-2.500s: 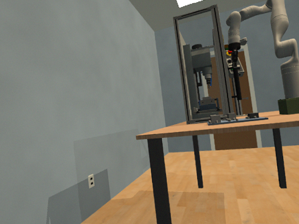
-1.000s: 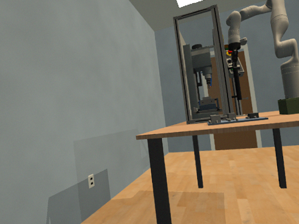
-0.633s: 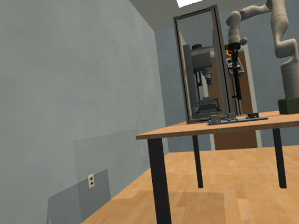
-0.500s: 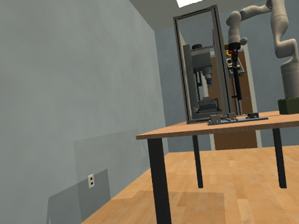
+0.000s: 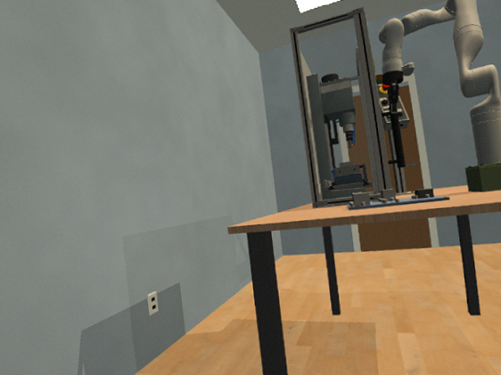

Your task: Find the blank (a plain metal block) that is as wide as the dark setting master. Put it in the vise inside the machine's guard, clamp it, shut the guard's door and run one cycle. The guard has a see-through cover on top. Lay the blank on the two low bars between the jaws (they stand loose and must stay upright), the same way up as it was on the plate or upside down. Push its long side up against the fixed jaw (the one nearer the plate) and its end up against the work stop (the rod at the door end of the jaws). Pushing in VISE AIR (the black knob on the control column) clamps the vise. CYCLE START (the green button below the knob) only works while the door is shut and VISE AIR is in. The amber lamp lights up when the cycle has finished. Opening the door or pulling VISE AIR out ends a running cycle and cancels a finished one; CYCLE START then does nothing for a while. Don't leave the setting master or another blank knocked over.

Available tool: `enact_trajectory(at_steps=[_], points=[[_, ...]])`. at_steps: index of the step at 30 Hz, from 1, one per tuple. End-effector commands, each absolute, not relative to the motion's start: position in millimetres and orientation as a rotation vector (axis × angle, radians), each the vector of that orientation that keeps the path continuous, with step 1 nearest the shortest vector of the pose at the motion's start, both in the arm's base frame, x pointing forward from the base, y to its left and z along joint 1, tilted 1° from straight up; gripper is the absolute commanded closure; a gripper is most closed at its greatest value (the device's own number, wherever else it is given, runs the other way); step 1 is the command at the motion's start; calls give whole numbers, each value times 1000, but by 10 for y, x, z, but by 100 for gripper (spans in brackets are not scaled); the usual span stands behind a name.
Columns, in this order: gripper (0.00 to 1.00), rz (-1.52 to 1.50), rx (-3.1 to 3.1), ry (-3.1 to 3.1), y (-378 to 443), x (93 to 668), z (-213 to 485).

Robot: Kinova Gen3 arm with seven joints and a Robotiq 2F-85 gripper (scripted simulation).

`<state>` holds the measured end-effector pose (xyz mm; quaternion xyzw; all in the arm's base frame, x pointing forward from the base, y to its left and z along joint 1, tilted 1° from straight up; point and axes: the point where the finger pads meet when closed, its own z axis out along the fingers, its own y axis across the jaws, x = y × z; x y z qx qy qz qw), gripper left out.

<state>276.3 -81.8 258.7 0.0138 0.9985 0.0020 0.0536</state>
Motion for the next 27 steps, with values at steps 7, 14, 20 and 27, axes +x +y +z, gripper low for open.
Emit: enact_trajectory(at_steps=[7,14,20,27], points=[[61,17,37,3035,-751,2758,2575],[61,15,38,3035,-763,2760,2578],[61,17,37,3035,-751,2758,2575],[61,17,37,3035,-751,2758,2575]])
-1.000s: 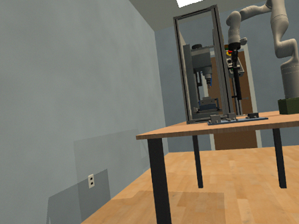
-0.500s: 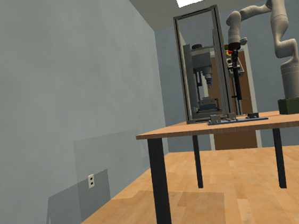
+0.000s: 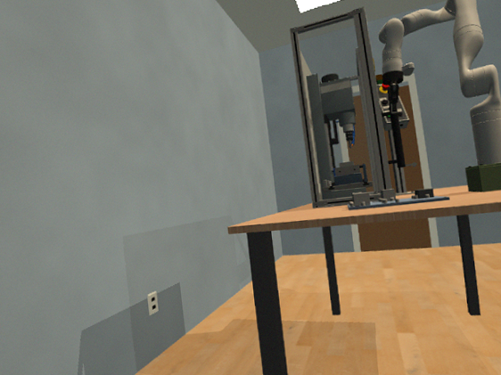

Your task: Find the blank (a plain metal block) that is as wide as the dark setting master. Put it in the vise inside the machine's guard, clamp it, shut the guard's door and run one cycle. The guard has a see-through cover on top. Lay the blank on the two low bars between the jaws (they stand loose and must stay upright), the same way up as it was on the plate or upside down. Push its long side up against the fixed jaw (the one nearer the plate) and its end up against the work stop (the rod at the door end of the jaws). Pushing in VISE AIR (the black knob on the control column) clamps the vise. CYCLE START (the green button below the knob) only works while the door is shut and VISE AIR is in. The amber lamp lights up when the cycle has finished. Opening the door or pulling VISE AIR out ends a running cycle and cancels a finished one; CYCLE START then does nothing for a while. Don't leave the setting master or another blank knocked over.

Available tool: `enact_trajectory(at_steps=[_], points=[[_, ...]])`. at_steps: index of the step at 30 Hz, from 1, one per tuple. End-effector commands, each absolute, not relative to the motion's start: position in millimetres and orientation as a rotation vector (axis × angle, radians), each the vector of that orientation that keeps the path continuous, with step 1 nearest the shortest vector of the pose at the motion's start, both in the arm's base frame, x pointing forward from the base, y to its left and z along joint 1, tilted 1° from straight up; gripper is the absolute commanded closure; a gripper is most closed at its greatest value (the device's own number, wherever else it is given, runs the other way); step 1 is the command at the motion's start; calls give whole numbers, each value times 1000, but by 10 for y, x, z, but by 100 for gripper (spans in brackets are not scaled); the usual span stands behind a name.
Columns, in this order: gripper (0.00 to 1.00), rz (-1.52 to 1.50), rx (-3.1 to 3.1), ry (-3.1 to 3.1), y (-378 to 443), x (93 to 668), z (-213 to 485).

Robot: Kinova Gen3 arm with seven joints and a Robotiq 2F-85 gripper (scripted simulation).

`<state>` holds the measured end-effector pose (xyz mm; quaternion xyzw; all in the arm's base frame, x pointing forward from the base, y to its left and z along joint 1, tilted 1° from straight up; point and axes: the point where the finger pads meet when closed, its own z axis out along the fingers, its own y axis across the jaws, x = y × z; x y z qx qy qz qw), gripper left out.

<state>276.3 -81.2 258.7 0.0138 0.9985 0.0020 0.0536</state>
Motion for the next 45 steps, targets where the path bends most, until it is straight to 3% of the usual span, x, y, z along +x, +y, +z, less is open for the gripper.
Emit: enact_trajectory(at_steps=[1,17,18,45], points=[[61,8,41,3034,-796,2765,2586],[61,17,37,3035,-741,2758,2575],[20,6,42,3033,-802,2767,2589],[20,6,42,3033,-802,2767,2589]])
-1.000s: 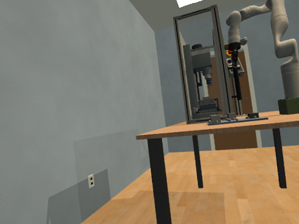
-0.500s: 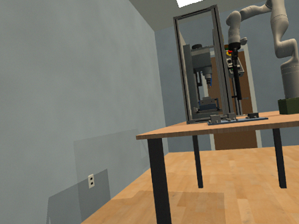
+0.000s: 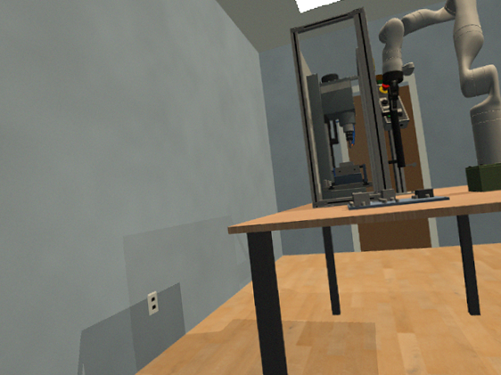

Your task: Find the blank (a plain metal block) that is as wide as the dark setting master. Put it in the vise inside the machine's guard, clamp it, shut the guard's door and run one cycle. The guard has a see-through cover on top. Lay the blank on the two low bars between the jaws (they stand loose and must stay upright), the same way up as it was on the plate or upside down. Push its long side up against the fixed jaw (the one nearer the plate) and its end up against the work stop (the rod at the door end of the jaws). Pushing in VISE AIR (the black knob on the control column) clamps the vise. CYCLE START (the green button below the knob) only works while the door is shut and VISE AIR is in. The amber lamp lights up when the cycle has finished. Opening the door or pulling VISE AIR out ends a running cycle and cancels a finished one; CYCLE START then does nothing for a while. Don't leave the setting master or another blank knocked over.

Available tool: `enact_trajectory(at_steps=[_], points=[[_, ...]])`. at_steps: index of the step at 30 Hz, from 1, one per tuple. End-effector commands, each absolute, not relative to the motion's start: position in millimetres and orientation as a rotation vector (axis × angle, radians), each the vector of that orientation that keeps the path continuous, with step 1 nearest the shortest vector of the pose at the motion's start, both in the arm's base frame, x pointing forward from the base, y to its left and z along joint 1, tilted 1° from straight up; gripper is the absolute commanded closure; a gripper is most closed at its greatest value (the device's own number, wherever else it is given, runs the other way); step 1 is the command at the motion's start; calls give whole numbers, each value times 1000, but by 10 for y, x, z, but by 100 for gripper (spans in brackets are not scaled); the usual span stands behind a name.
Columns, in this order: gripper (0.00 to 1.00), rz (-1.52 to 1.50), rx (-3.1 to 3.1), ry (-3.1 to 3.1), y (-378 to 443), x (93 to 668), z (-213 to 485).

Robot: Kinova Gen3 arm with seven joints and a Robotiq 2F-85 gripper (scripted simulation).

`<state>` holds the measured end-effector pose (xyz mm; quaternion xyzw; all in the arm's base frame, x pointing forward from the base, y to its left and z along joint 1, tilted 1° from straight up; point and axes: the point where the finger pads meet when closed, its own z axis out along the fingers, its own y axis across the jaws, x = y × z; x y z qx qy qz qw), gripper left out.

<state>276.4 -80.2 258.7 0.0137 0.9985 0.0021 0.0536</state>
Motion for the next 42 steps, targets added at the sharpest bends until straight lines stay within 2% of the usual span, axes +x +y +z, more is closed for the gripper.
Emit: enact_trajectory(at_steps=[1,23,28,42], points=[[20,6,42,3033,-802,2767,2589],[20,6,42,3033,-802,2767,2589],[20,16,38,3035,-796,2467,2589],[20,19,32,3033,-775,2377,2599]])
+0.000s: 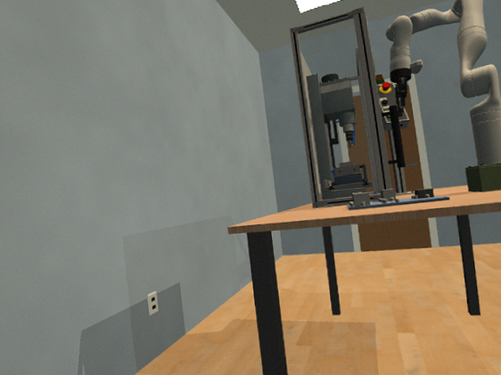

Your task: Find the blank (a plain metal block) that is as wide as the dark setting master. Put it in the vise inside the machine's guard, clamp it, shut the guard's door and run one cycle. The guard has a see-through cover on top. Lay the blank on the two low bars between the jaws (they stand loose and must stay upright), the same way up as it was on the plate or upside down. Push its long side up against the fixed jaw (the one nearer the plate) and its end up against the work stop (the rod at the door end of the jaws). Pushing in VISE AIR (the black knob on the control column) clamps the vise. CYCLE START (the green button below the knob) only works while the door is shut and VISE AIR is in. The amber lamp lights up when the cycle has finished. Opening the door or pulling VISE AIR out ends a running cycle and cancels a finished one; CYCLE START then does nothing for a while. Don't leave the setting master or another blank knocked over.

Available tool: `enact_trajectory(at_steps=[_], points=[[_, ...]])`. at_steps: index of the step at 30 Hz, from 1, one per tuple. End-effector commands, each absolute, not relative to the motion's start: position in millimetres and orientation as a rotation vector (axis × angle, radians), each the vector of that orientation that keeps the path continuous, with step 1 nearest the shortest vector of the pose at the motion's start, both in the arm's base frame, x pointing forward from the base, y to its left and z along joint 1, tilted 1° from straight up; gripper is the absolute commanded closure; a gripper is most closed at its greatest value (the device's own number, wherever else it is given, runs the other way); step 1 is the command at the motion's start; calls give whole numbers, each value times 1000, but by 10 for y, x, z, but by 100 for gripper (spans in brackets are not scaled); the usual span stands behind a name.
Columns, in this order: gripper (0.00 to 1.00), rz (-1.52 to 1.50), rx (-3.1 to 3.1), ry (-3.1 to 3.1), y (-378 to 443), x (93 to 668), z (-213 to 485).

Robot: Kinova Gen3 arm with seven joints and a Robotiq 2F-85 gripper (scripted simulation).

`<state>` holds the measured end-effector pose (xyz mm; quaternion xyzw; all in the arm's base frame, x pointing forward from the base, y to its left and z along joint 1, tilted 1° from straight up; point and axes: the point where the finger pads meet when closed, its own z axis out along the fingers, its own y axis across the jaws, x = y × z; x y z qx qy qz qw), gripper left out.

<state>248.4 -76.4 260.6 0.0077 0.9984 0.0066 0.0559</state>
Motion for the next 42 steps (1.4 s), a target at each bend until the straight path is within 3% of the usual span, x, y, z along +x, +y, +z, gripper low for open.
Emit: enact_trajectory(at_steps=[1,32,37,42], points=[[20,18,34,3034,-777,2318,2597],[20,17,38,3035,-787,1987,2589],[20,18,29,3140,-795,2009,3202],[20,18,29,3140,-795,2009,3202]])
